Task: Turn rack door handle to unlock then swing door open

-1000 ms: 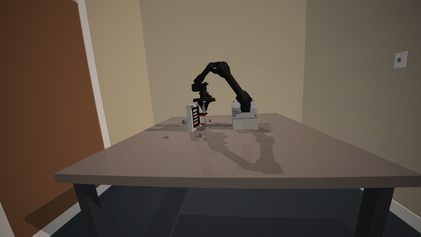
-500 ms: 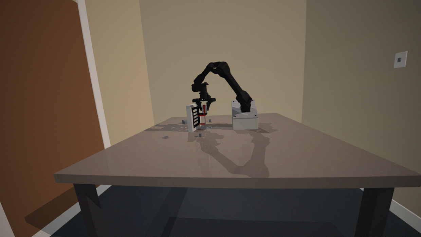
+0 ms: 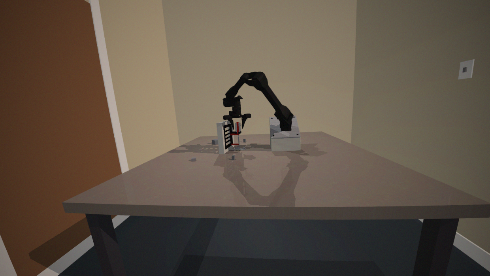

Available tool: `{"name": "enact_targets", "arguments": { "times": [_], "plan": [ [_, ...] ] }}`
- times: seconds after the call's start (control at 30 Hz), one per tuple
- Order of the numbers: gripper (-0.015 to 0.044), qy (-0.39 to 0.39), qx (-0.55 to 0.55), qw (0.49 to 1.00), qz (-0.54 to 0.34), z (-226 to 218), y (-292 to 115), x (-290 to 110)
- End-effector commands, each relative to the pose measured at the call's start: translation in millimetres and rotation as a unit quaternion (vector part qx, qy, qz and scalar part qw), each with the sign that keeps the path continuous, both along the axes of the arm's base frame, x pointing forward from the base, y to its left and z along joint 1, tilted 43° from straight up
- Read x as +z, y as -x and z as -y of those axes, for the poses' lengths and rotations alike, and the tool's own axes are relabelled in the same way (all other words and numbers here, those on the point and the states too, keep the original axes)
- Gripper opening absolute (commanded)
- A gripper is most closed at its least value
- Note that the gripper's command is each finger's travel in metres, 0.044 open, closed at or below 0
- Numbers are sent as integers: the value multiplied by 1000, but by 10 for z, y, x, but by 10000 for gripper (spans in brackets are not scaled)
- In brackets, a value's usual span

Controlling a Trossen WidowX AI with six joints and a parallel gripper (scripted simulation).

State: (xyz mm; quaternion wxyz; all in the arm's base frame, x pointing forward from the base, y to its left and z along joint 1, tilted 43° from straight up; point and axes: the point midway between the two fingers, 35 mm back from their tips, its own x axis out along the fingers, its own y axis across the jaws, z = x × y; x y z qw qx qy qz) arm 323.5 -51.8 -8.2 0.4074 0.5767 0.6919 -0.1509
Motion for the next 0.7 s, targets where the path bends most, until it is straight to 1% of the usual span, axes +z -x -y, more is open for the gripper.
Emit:
{"name": "enact_targets", "arguments": {
  "times": [0.0, 0.17, 0.33, 0.5, 0.67],
  "plan": [
    [294, -3, 59, 997, 56, -9, -5, 1],
    [294, -3, 149, 979, 139, -9, -5, 1],
    [294, -3, 237, 946, 220, -9, -5, 1],
    [294, -3, 321, 899, 297, -9, -5, 1],
    [294, -3, 401, 838, 370, -9, -4, 1]
  ]
}}
